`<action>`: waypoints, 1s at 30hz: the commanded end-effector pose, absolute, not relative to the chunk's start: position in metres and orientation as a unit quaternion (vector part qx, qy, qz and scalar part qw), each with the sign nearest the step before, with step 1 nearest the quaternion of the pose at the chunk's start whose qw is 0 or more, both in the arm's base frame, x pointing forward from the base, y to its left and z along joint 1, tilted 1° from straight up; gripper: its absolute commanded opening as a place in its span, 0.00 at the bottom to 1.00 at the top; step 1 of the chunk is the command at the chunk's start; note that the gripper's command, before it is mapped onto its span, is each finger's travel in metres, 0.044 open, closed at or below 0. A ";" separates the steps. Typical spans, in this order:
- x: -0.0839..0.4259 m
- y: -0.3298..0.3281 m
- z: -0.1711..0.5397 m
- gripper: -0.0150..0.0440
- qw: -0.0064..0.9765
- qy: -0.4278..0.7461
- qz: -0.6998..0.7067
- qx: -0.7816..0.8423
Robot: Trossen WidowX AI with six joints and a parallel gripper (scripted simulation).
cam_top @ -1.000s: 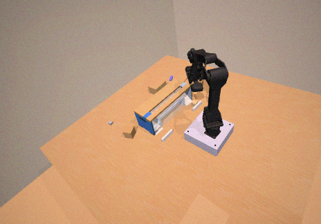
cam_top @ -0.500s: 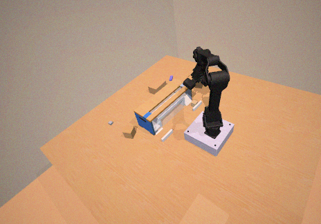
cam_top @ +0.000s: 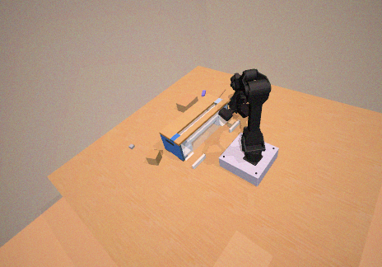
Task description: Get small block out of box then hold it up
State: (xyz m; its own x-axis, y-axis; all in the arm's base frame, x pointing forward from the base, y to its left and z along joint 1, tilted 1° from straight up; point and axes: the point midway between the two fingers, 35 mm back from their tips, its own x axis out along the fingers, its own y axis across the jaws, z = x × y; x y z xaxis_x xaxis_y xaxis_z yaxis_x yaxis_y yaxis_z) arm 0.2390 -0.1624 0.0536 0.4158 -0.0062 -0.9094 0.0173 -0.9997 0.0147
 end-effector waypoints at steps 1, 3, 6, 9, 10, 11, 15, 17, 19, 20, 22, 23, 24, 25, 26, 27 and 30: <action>0.242 -0.164 0.047 0.74 0.014 0.000 -0.533 0.846; 0.242 -0.164 0.045 0.74 0.014 0.000 -0.533 0.846; 0.243 -0.165 0.040 0.74 0.014 0.000 -0.533 0.846; 0.243 -0.165 0.035 0.74 0.014 0.000 -0.533 0.846; 0.243 -0.166 0.034 0.74 0.014 0.000 -0.533 0.846; 0.243 -0.166 0.032 0.74 0.014 0.000 -0.533 0.846; 0.244 -0.166 0.026 0.74 0.014 0.000 -0.533 0.846; 0.244 -0.167 0.022 0.74 0.014 0.000 -0.533 0.846; 0.244 -0.167 0.019 0.74 0.014 0.000 -0.533 0.846; 0.244 -0.167 0.017 0.74 0.014 0.000 -0.533 0.846; 0.244 -0.167 0.014 0.74 0.014 0.000 -0.533 0.846; 0.244 -0.167 0.013 0.74 0.014 0.000 -0.533 0.846; 0.244 -0.167 0.011 0.74 0.014 0.000 -0.533 0.846; 0.244 -0.167 0.010 0.74 0.014 0.000 -0.533 0.846; 0.244 -0.167 0.008 0.74 0.014 0.000 -0.533 0.846; 0.244 -0.167 0.006 0.74 0.014 0.000 -0.533 0.846; 0.244 -0.167 0.002 0.74 0.014 0.000 -0.533 0.846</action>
